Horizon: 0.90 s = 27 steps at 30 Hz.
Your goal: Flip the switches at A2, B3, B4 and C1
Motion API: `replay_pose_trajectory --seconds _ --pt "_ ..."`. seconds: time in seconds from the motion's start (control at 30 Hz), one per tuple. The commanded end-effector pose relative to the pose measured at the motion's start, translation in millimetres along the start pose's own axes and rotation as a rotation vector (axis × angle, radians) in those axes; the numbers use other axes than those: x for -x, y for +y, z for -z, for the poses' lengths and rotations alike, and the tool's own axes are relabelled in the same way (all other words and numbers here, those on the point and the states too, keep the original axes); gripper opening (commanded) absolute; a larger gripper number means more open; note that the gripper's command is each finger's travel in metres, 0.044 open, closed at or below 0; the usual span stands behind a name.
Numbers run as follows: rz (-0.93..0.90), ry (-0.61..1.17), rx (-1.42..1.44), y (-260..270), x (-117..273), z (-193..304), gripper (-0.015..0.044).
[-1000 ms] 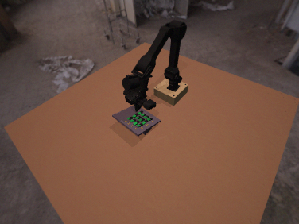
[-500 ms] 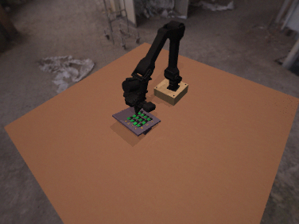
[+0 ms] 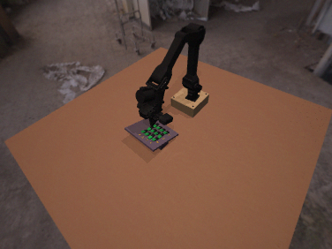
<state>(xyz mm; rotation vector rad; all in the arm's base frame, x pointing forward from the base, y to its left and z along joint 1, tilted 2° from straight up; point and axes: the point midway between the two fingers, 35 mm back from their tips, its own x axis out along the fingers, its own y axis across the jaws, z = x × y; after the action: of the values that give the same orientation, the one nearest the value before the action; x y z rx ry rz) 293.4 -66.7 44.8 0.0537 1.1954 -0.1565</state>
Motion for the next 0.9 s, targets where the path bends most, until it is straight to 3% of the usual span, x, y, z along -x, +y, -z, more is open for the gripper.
replay_pose_trajectory --seconds 0.0,0.87 --pt "-0.006 0.0 0.005 0.8 -0.4 0.3 0.0" --pt "-0.006 0.0 0.005 0.9 -3.5 0.4 0.0"
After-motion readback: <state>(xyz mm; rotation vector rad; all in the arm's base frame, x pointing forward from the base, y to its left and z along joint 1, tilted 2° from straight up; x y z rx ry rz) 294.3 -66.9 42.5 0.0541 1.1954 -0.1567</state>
